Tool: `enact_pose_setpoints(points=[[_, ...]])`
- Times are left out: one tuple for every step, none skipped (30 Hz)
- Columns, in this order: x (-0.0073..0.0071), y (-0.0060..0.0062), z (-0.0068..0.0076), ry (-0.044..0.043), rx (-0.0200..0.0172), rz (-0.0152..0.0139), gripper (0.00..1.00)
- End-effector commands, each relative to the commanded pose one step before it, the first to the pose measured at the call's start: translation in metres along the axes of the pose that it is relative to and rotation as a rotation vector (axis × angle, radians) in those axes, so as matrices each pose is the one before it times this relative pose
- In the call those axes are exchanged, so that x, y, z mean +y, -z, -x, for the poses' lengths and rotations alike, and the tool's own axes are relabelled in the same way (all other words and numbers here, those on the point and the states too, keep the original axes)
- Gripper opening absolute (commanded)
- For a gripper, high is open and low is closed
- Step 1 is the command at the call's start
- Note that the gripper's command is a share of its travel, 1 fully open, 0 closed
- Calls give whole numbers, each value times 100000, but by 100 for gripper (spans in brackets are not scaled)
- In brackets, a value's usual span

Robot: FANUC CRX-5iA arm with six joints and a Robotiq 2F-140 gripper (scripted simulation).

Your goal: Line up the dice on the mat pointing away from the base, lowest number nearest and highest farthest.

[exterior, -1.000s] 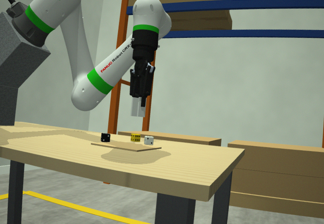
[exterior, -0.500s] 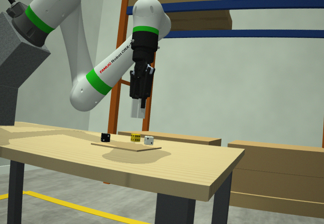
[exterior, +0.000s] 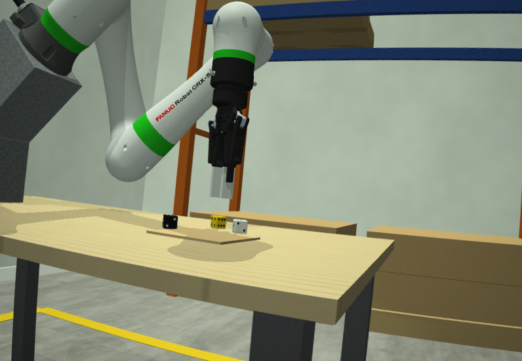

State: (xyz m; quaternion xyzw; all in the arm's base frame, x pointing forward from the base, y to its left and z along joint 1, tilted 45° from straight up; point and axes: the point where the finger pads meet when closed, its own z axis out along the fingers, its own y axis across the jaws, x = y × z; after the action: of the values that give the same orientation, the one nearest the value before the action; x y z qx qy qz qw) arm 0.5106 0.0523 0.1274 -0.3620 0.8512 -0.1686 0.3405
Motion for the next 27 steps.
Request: enact_pose_setpoints(points=[[-9,-515,5,-6,-31,-35,25],[0,-160,-1,-1,-1,2,25],[0,0,0,0,0,0,25],[0,0,0,0,0,0,25],[-1,-160,0,1,1,-2,25],[0,-158,-1,0,0,0,25],[0,-155,-1,-1,-1,2,25],[-1,-153,0,1,1,-2,25],[0,-149,-1,0,0,0,25],[0,-144,-1,-1,-1,2,25],[-1,-140,0,1,1,-2,25],[-1,-134,-1,0,0,0,25],[0,-128,-1,-1,0,1,25],[0,-121,-1,0,0,0,25],[-1,-114,0,1,0,-1,25],[0,-107,-1,0,0,0,25],[0,-99,-1,0,0,1,25],[0,-90,-1,-1,0,2,25],[-1,-82,0,1,0,-1,25],[0,0,0,0,0,0,25],[0,0,0,0,0,0,25],[-1,-74,0,0,0,-1,25],[0,-65,0,0,0,0,25],[0,-57,0,0,0,0,25],[0,-48,0,0,0,0,25],[0,-40,0,0,0,0,25],[0,-33,0,0,0,0,25]])
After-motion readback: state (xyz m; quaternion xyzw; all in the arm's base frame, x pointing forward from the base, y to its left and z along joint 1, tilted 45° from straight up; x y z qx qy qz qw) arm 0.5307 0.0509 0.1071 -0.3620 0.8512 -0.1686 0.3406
